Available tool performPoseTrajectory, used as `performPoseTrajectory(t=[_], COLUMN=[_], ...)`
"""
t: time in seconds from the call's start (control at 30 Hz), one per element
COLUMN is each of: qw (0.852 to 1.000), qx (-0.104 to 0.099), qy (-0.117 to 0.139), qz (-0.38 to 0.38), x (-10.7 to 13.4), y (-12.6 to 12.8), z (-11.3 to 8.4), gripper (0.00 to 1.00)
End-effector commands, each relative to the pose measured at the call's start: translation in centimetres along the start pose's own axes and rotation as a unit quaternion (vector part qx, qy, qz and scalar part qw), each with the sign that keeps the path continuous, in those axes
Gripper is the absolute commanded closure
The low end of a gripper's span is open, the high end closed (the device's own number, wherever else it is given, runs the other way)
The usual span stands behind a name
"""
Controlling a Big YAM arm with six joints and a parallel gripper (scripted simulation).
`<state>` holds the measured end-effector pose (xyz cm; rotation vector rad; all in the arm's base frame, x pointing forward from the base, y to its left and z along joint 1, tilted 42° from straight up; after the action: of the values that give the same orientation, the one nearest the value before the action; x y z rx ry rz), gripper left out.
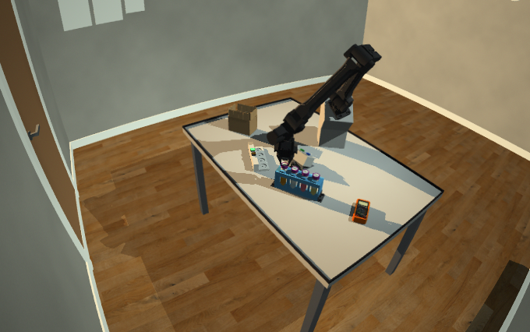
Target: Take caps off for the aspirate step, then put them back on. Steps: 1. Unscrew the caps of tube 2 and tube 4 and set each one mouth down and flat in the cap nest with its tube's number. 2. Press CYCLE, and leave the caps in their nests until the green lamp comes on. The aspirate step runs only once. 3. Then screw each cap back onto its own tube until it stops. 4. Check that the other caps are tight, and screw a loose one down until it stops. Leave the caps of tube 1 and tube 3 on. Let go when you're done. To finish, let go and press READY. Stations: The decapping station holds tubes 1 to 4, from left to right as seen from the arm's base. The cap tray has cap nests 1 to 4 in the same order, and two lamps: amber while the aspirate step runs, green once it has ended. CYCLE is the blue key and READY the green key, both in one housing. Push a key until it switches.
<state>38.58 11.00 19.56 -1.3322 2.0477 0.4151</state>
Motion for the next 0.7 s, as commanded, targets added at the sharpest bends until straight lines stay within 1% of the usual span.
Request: performPoseTrajectory(t=[0.0,0.03,0.07,0.67], qw=[1.0,1.0,1.0,1.0], qx=[-0.007,0.003,0.003,0.003], qy=[0.002,-0.003,-0.003,-0.003], qz=[0.004,-0.001,-0.001,-0.001], x=[-0.44,-0.44,-0.44,-0.44], y=[-0.19,-0.37,-0.37,-0.37], z=[0.56,-0.11,-0.11,-0.11], gripper=[1.0,1.0,0.51,0.51])
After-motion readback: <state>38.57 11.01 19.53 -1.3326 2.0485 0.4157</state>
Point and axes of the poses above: the point where the finger pads meet when closed, its own z axis out along the fingers, its own y axis across the jaws, x = y × z, the point moved 10 cm from there along -z, back along the fingers, and after that the axes turned 8 degrees about -z, right-handed, at the moved point
